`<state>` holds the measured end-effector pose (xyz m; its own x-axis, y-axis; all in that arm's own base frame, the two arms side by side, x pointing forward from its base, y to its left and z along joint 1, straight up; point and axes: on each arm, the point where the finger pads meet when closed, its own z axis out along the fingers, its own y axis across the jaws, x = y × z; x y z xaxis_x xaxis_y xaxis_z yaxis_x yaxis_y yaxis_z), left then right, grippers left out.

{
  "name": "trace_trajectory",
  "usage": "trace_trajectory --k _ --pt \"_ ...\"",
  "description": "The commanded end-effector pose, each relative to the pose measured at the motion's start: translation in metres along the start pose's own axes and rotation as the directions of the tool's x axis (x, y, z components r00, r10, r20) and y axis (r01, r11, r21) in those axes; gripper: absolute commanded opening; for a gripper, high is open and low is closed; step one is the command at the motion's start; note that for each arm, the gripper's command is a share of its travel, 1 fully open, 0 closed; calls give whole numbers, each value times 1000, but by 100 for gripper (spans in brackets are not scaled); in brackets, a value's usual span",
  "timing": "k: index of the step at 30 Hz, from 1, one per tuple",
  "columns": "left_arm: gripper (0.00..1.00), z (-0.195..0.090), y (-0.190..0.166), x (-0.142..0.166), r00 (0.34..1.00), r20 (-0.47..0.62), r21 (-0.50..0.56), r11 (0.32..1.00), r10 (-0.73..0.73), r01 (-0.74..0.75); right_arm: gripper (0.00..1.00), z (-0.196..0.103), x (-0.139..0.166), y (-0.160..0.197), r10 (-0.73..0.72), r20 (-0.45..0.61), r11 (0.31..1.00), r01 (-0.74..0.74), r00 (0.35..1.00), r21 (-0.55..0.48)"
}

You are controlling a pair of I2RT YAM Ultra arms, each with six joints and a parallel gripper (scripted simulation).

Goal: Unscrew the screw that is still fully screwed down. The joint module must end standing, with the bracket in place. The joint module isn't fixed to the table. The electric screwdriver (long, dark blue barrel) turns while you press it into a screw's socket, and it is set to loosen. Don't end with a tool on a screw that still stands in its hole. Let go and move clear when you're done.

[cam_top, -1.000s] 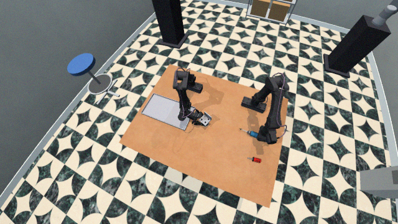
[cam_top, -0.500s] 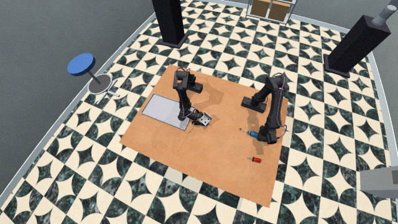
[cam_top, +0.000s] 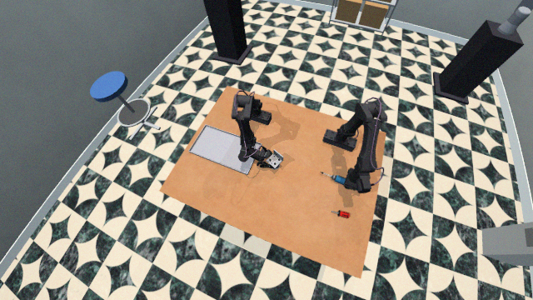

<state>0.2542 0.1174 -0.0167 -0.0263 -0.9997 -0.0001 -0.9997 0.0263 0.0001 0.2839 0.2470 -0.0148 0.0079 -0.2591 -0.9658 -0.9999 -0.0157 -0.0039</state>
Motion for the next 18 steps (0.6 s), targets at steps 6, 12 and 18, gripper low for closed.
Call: trace_trajectory --k 6,12,18 --pt "65 -21 -11 0 1000 17 37 999 18 -19 59 0 -6 -3 -16 10 1000 16 1000 -2" --pt "65 -34 -10 0 1000 17 37 999 20 -20 59 0 -6 -3 -16 10 1000 16 1000 -2" --pt "65 -38 -10 0 1000 17 37 999 20 -21 59 0 -6 -3 -16 10 1000 16 1000 -2"
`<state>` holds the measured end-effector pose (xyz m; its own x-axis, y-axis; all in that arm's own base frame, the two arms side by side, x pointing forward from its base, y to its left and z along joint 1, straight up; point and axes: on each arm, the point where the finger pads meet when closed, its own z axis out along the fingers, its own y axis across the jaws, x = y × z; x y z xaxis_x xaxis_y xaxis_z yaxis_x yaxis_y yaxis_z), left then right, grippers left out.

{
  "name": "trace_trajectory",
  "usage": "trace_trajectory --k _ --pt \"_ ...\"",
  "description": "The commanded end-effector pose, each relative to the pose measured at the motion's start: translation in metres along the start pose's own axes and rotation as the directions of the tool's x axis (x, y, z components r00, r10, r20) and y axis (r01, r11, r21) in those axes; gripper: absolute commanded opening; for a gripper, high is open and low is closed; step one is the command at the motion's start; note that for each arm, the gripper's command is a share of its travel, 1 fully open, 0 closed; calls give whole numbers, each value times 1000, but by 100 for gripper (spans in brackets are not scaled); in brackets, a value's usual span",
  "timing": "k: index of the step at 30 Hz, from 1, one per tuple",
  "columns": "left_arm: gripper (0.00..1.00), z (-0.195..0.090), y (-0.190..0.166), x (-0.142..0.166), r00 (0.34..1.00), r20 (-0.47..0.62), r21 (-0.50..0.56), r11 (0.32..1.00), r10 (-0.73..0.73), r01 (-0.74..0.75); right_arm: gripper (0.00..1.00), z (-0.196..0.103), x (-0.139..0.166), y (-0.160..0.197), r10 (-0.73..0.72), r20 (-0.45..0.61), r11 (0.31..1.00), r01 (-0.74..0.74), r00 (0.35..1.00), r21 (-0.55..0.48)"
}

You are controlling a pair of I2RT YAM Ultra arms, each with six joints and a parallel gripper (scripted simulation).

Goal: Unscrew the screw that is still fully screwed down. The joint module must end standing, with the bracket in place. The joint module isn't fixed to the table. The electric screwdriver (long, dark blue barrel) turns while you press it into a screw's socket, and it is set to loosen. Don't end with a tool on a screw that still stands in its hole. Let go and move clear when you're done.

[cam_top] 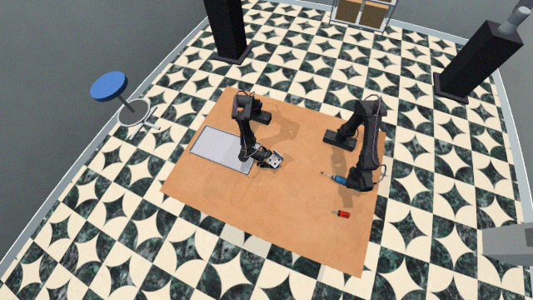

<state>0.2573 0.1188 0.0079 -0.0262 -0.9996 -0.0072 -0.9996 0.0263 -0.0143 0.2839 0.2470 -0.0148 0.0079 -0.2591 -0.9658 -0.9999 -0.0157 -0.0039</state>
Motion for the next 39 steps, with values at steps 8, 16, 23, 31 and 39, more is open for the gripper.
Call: trace_trajectory --k 8,16,23,31,39 --pt "65 -28 -7 1 1000 10 21 1000 22 -22 59 0 -6 -3 -16 10 1000 16 1000 -2" --pt "65 -39 -6 1 1000 10 21 1000 21 -21 59 0 -6 -3 -16 10 1000 16 1000 -2" --pt "65 -42 -6 1 1000 10 21 1000 20 -21 59 0 -6 -3 -16 10 1000 16 1000 -2" --pt "65 -46 -6 0 1000 10 21 1000 20 -20 59 0 -6 -3 -16 10 1000 16 1000 -2" --pt "65 -46 -6 0 1000 10 21 1000 19 -20 68 0 -6 -3 -16 10 1000 16 1000 -2"
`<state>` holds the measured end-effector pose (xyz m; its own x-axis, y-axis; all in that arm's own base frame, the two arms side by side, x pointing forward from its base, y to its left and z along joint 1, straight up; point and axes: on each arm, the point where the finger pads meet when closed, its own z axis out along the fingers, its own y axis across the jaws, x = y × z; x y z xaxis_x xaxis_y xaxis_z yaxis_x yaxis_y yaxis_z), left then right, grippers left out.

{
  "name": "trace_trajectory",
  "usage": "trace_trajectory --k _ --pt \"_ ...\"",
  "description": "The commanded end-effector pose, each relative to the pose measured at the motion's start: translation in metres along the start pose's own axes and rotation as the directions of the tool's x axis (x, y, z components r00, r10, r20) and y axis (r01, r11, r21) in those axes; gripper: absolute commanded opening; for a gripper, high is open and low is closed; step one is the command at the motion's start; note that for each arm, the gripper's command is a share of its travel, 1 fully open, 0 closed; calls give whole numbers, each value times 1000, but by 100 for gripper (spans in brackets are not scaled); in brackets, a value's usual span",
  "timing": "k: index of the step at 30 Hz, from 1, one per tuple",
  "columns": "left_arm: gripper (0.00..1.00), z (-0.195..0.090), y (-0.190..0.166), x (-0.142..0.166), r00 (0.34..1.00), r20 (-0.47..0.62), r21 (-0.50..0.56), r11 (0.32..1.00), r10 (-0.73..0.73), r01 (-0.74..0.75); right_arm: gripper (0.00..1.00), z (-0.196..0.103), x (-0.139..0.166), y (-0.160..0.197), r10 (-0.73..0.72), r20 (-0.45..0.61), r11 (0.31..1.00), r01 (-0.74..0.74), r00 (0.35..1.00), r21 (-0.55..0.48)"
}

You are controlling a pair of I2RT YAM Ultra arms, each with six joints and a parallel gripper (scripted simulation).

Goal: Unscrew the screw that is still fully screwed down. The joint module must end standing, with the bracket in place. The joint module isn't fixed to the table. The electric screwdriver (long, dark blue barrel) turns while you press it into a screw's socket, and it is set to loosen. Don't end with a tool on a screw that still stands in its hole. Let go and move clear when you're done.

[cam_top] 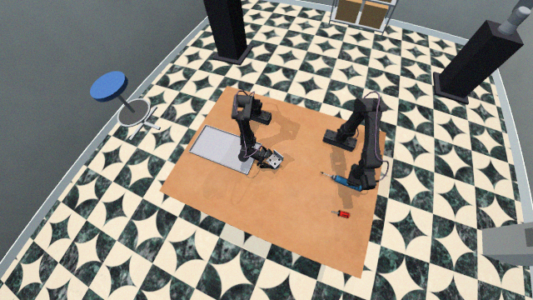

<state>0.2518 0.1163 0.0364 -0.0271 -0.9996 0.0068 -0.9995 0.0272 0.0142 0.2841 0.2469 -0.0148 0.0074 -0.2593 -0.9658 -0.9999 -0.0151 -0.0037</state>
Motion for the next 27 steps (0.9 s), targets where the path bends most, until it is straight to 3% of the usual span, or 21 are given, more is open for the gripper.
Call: trace_trajectory --k 1,13,14,27 --pt "65 -18 -10 -2 1000 24 50 999 18 -19 68 0 -6 -3 -17 10 1000 17 1000 -3" --pt "65 -18 -11 -2 1000 25 51 999 18 -19 68 0 -6 -3 -17 10 1000 17 1000 -3" --pt "65 -18 -11 -2 1000 25 51 999 18 -19 77 0 -6 -3 -17 10 1000 17 1000 -3" --pt "65 -18 -11 -2 1000 25 51 999 18 -19 77 0 -6 -3 -17 10 1000 17 1000 -3"
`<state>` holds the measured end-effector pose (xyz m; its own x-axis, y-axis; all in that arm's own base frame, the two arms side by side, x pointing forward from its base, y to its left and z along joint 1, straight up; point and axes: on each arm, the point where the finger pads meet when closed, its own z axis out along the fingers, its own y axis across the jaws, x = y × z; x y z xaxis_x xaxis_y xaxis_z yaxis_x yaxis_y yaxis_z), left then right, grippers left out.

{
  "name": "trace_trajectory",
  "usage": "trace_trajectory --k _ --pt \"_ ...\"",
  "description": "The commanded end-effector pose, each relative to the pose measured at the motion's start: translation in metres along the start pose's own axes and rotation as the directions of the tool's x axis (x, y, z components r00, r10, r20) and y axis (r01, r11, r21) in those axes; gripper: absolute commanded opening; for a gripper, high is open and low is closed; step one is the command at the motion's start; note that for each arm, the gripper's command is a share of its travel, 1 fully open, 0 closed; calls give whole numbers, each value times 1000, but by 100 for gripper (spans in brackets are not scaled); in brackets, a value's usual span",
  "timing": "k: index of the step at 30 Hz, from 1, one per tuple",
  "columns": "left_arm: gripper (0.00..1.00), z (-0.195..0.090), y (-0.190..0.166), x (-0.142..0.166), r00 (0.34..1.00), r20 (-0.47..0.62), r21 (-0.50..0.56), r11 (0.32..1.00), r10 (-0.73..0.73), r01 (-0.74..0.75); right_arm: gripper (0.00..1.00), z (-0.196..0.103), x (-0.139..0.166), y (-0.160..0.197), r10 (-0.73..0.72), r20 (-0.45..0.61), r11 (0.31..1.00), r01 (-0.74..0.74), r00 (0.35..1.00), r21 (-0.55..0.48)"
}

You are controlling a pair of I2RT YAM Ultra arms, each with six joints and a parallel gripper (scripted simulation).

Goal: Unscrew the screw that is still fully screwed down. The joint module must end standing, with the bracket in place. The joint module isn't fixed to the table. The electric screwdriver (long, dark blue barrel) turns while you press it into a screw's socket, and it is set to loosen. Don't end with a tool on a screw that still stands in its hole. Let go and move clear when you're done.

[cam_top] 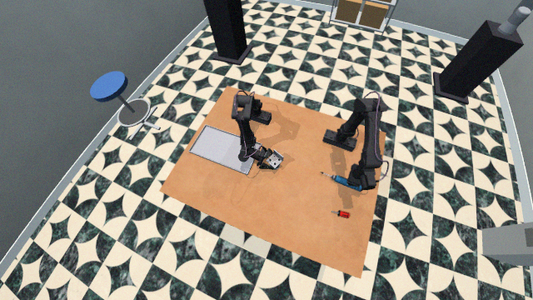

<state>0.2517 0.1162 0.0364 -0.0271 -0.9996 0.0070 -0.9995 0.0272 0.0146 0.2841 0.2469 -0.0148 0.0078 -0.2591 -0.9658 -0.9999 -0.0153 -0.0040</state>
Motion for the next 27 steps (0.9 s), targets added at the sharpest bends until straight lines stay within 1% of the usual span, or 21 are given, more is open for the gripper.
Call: trace_trajectory --k 1,3,4,27 --pt "65 -18 -11 -2 1000 25 52 998 18 -19 77 0 -6 -3 -16 10 1000 16 1000 -2" --pt "65 -18 -11 -2 1000 25 52 998 18 -19 77 0 -6 -3 -16 10 1000 16 1000 -2" --pt "65 -18 -11 -2 1000 25 52 998 18 -19 86 0 -6 -3 -16 10 1000 16 1000 -2" --pt "65 -18 -11 -2 1000 25 52 998 18 -19 86 0 -6 -3 -16 10 1000 16 1000 -2"
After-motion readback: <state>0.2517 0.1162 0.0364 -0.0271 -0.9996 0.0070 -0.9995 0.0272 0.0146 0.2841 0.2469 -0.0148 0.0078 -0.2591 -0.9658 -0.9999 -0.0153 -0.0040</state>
